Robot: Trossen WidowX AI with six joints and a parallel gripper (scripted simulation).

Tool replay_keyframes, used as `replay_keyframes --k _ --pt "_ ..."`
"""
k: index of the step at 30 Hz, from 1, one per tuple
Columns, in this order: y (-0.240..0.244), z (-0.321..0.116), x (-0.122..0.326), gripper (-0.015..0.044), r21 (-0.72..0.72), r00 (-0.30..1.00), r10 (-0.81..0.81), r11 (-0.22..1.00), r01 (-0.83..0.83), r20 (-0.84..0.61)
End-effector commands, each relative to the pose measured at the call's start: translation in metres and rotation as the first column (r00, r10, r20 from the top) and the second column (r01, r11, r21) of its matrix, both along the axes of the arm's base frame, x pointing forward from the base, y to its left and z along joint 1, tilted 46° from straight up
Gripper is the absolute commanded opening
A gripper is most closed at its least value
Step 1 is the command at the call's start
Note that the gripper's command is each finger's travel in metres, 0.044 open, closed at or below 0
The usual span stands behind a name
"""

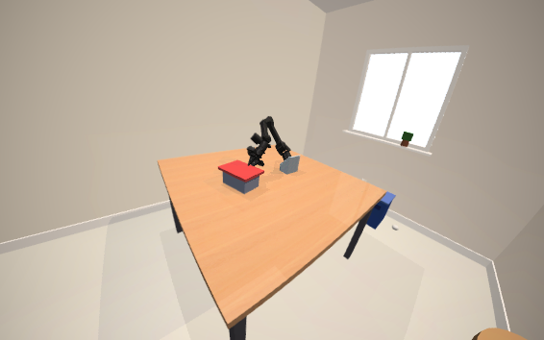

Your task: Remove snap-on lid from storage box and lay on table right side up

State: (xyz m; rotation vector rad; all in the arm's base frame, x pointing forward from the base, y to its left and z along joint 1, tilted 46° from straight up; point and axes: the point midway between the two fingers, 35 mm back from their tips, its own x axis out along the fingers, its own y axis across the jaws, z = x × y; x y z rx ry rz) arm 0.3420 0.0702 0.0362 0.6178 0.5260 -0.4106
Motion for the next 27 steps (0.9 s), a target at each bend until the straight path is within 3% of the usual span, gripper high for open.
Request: replay_keyframes --k 1,27 --pt "0.0017 0.0013 -0.0004 0.0 0.001 1.0 0.0 1.0 0.0 0.002" --pt "0.0053 0.005 -0.0016 0.0 0.001 1.0 0.0 1.0 0.0 0.002"
